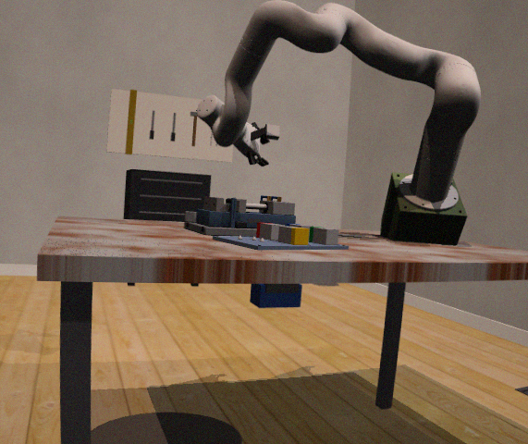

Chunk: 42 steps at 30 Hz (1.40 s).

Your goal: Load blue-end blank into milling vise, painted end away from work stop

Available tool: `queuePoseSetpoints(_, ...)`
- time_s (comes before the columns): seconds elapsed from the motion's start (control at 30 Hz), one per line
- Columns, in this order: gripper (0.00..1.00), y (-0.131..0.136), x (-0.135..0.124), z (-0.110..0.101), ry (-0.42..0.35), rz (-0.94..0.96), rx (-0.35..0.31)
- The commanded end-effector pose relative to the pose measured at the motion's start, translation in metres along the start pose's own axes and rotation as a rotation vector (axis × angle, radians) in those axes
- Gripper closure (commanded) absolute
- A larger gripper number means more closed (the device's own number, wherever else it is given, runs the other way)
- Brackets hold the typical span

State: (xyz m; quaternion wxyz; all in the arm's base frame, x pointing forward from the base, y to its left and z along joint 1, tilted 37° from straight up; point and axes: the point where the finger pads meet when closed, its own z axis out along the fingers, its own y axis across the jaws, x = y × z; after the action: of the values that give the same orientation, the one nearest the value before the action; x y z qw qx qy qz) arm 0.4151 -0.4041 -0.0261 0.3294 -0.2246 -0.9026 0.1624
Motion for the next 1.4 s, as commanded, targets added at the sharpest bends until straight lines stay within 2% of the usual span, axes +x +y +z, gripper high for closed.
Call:
queuePoseSetpoints(0.0, 0.00, -0.0009, -0.0002, -0.0007, -0.001, 0.001, 0.000)
queuePoseSetpoints(0.53, 0.00, -0.0009, -0.0002, -0.0007, -0.001, 0.001, 0.000)
queuePoseSetpoints(0.57, 0.60, -0.0009, -0.0002, -0.0007, -0.001, 0.001, 0.000)
queuePoseSetpoints(1.37, 0.60, -0.0009, -0.0002, -0.0007, -0.001, 0.001, 0.000)
